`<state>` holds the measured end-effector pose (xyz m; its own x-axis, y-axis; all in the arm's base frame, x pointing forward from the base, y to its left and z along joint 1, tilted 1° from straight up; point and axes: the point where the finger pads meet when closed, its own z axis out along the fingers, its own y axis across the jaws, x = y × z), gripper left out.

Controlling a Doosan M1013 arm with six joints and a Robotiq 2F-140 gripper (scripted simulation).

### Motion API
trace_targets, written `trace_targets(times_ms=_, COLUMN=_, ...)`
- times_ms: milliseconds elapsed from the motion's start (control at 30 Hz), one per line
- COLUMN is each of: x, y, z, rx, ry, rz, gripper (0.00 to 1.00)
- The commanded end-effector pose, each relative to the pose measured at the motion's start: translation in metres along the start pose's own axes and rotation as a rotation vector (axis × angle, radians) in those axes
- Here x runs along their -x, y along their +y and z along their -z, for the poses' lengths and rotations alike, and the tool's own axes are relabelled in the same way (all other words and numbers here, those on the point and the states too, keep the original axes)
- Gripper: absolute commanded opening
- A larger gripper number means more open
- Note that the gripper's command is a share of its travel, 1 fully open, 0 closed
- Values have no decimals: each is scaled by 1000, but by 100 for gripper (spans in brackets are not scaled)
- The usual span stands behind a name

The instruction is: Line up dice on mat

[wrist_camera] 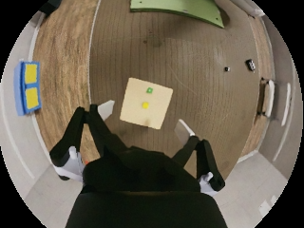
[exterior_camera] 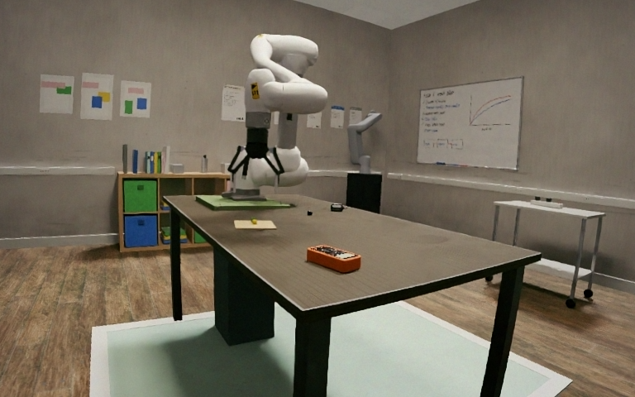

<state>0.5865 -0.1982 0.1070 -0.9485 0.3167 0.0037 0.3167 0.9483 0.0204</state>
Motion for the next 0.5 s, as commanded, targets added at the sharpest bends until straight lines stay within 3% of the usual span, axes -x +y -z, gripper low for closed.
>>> trace_targets(times_ms=0, x=0, y=0, z=1, rx=0, ry=-1, rz=0, gripper=100)
trace_targets(times_ms=467, x=-4, y=10, z=1, rx=0, ry=-1, rz=96, gripper=100)
